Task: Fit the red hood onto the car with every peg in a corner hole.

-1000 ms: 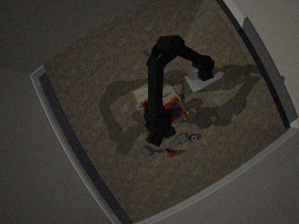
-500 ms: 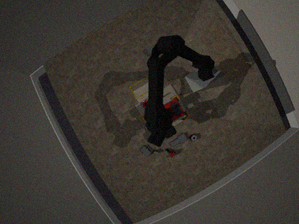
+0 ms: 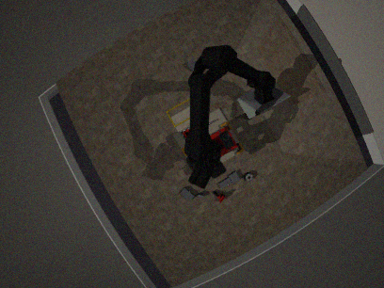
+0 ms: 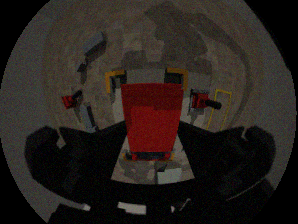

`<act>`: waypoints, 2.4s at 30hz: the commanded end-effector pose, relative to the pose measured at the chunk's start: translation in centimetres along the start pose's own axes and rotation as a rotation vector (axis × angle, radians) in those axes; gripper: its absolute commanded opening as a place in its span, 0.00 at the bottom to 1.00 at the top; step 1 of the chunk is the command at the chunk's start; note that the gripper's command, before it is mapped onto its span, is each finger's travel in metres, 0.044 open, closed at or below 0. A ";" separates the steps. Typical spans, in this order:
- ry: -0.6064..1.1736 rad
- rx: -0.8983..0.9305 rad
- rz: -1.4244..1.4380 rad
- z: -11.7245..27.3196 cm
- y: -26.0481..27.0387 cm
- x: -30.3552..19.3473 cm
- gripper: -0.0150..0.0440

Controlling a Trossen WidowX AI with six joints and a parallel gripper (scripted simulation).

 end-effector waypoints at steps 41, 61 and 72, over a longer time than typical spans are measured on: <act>0.003 -0.003 0.010 -1.8 0.1 -0.1 0.25; -0.020 -0.001 0.008 -0.7 0.1 0.2 0.83; -0.007 0.002 0.009 2.2 0.2 0.5 1.00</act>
Point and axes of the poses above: the point midway between the two fingers, 35 mm back from their tips, its own z axis back along the fingers, its own y axis across the jaws, x = y × z, the point moved 3 cm from there along z, back along the fingers, and after that the axes turned 9 degrees about z, right-handed, at the moved point
